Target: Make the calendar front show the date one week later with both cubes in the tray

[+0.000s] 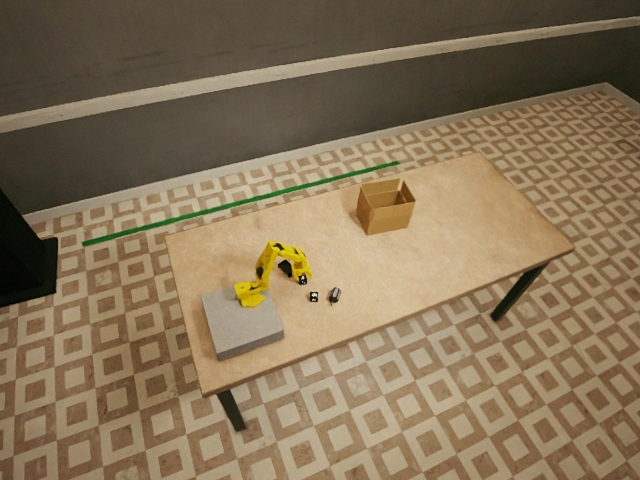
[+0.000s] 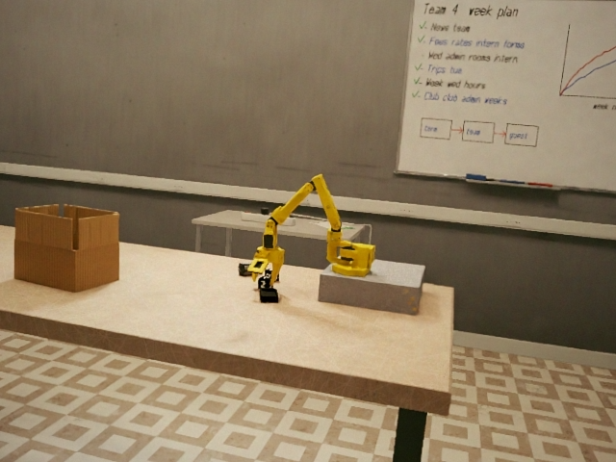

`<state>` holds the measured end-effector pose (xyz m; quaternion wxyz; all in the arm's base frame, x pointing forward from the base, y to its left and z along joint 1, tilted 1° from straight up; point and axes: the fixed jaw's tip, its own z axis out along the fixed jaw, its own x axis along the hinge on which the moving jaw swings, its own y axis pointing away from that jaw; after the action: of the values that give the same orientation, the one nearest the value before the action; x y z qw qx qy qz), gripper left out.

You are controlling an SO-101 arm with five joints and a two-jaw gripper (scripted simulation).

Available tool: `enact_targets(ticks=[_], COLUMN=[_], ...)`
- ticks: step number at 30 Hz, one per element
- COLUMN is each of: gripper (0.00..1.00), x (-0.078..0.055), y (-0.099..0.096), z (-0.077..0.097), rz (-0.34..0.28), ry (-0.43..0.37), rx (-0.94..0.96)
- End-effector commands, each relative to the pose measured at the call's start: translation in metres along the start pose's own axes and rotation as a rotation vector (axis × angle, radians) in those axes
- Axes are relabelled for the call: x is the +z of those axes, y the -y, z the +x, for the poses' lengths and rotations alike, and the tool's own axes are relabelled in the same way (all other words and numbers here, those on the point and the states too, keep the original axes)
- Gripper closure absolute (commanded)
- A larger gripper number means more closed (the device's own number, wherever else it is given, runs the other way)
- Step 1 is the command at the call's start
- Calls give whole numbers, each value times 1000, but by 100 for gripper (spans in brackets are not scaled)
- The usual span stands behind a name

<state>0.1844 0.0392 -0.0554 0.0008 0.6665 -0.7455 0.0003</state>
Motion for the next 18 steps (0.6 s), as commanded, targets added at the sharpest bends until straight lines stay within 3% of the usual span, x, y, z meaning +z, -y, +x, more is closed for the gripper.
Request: enact_targets(ticks=[1, 18], gripper=[67, 64], x=[3, 0], y=[-3, -3], z=[2, 2], rz=[-15, -15], ry=[-3, -3], rx=[-3, -3])
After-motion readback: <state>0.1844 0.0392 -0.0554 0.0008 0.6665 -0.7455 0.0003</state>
